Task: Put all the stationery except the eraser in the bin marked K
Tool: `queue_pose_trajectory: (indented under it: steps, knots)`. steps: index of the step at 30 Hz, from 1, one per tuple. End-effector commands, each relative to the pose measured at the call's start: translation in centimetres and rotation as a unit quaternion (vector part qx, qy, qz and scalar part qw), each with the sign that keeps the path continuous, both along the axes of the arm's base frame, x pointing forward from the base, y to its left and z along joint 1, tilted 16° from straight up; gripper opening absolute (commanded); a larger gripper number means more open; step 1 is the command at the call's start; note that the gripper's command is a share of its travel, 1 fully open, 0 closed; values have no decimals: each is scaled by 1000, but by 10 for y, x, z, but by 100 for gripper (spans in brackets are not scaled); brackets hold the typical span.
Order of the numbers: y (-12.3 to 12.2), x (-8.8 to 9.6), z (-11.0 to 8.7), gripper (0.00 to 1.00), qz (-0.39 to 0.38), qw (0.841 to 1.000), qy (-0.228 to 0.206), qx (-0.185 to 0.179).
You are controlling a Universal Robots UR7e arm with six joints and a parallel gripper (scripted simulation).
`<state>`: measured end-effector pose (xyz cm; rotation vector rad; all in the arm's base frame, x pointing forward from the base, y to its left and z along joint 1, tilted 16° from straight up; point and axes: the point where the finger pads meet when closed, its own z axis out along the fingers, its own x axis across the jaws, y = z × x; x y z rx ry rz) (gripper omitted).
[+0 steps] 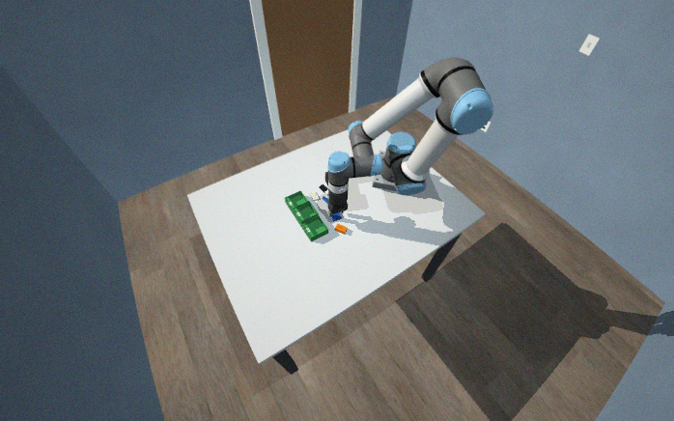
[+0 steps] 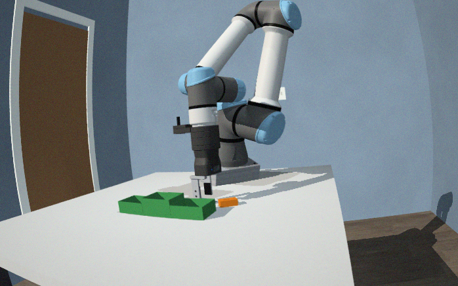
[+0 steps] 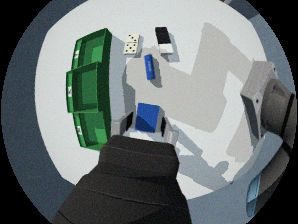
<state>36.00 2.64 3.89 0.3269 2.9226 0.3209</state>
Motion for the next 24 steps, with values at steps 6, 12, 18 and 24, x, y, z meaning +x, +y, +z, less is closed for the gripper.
queue_pose_trajectory:
  steps: [6,12,18,24]
  knots:
    - [1,4,-8,100,-1,1000,-2,-2]
    - [2,5,-15,100,-1,1000,-2,-2]
    - [3,5,-15,100,-1,1000,-2,-2]
    - [3,5,-15,100,-1,1000,-2,-2]
